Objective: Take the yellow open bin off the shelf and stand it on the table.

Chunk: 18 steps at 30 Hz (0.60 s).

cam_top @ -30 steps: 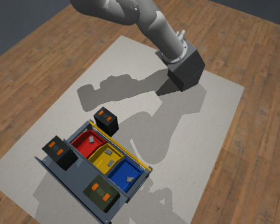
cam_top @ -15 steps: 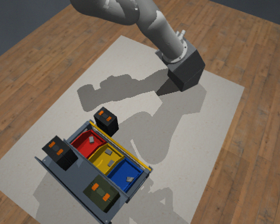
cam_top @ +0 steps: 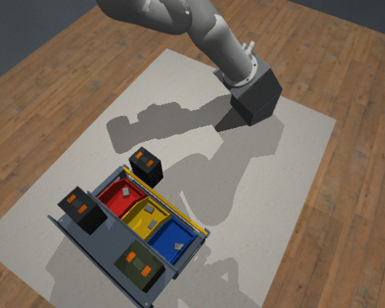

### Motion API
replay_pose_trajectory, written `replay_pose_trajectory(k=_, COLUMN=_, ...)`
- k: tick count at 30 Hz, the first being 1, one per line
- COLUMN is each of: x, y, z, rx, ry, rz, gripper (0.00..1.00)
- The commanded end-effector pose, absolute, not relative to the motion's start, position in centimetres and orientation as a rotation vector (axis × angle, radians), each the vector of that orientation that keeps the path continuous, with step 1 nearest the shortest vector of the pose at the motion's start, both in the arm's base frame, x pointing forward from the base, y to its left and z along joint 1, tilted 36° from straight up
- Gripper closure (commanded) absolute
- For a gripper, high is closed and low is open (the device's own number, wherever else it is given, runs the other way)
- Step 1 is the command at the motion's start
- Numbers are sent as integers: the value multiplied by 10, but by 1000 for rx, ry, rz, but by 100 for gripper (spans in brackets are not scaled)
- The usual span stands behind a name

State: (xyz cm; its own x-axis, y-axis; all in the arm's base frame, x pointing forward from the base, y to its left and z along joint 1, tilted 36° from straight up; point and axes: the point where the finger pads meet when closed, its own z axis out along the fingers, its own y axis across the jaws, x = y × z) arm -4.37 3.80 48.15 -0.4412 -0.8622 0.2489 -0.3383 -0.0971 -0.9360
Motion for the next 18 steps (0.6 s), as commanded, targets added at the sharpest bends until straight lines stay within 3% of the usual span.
replay_pose_trajectory(k=1, x=-61, y=-8, z=483, rx=-1487, ry=1483, rz=-1729, gripper=0)
replay_pose_trajectory(k=7, x=-61, y=-8, z=483, rx=-1487, ry=1483, rz=-1729, gripper=0)
replay_pose_trajectory(k=8, x=-47, y=29, z=482, rx=-1346, ry=1688, rz=-1596, gripper=0)
replay_pose_trajectory(k=12, x=-61, y=-9, z=483, rx=-1489, ry=1480, rz=-1730, gripper=0)
replay_pose_trajectory(k=18, x=-61, y=-9, z=483, rx=-1489, ry=1480, rz=-1730, gripper=0)
